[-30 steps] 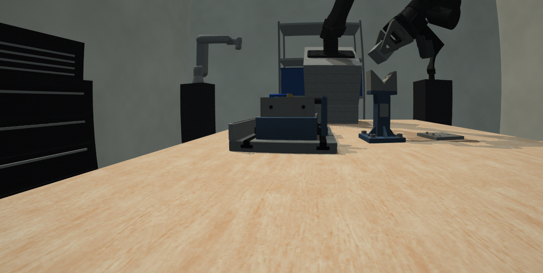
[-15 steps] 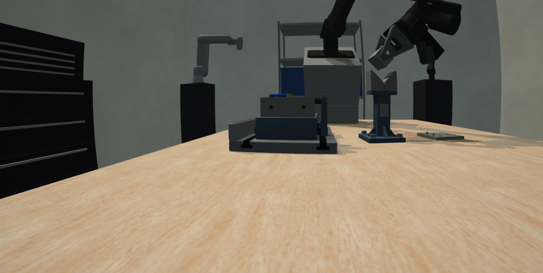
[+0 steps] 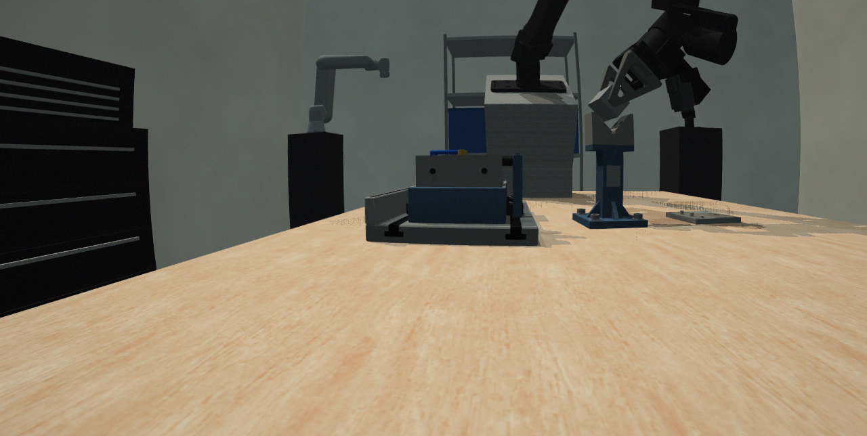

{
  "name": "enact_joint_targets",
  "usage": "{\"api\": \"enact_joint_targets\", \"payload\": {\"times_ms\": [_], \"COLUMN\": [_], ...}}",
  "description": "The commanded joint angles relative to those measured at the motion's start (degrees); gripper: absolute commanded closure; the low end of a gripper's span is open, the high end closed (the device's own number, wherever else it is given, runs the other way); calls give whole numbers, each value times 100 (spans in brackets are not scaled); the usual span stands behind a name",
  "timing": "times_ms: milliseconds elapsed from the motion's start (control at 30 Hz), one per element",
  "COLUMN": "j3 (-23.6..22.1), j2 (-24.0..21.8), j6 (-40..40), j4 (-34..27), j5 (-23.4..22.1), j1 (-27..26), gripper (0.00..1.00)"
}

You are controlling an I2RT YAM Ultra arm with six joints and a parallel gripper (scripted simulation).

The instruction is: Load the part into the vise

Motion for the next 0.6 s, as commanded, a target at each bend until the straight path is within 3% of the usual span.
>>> {"api": "enact_joint_targets", "payload": {"times_ms": [0,333,367,567], "j3": [145,129,123,140], "j2": [25,133,-33,148], "j6": [-70,-120,-129,-152], "j4": [94,228,103,284], "j5": [131,130,131,129], "j1": [-20,-26,-39,-35], "gripper": [100,100,100,100]}}
